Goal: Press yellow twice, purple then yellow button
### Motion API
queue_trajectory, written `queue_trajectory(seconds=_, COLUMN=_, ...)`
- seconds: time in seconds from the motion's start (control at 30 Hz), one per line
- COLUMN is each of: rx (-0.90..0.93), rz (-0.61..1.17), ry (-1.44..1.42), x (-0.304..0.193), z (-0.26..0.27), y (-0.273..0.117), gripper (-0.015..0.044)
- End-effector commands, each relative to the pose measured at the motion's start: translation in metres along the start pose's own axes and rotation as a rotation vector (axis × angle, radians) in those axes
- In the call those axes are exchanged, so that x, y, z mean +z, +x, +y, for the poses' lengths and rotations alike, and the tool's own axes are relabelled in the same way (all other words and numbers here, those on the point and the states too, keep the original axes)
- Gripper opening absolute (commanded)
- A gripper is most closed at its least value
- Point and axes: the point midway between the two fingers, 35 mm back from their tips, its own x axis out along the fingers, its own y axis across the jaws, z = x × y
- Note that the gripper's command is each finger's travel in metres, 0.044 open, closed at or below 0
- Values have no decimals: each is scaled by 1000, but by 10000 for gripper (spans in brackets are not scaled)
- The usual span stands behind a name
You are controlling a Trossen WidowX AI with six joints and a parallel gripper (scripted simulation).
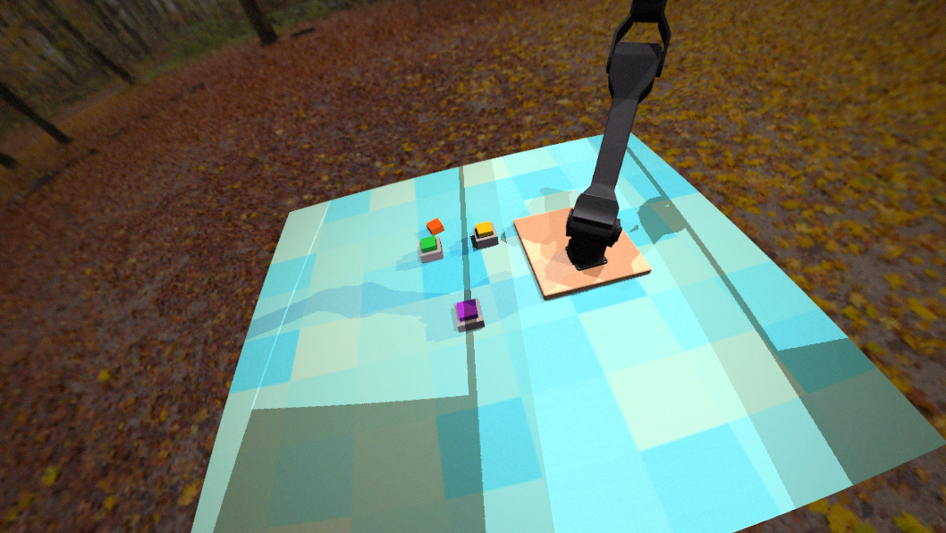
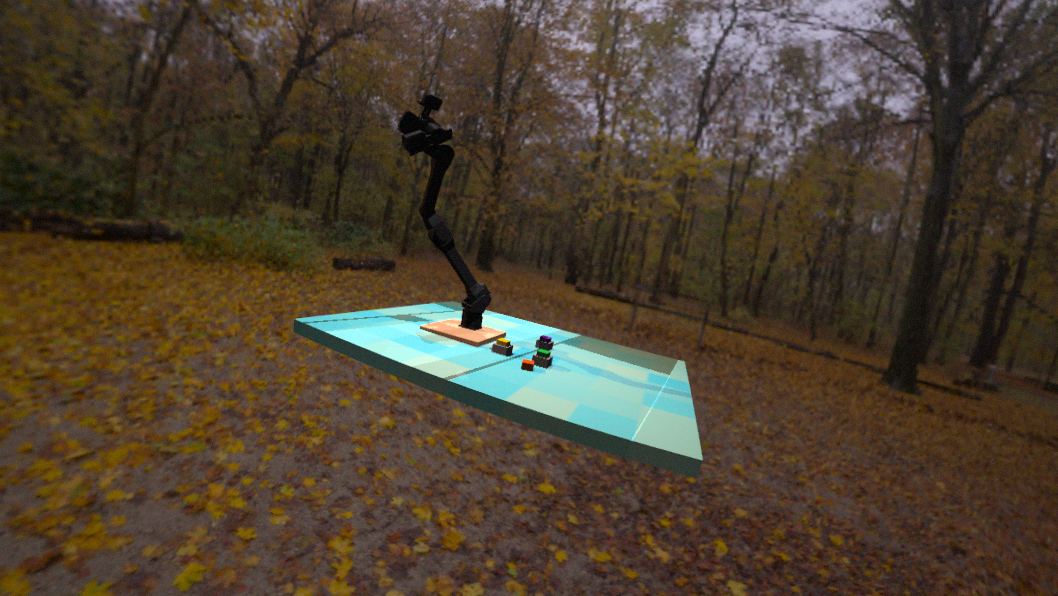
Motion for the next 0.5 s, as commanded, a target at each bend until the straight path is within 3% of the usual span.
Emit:
queue_trajectory(seconds=0.0, rx=-12, rz=13, ry=5, x=-6, z=-3, y=1, gripper=400)
queue_trajectory(seconds=0.1, rx=-152, rz=164, ry=56, x=-80, z=-36, y=0, gripper=400)
queue_trajectory(seconds=0.27, rx=-287, rz=322, ry=87, x=-148, z=-65, y=-15, gripper=400)
queue_trajectory(seconds=0.47, rx=-528, rz=620, ry=111, x=-255, z=-107, y=-79, gripper=400)
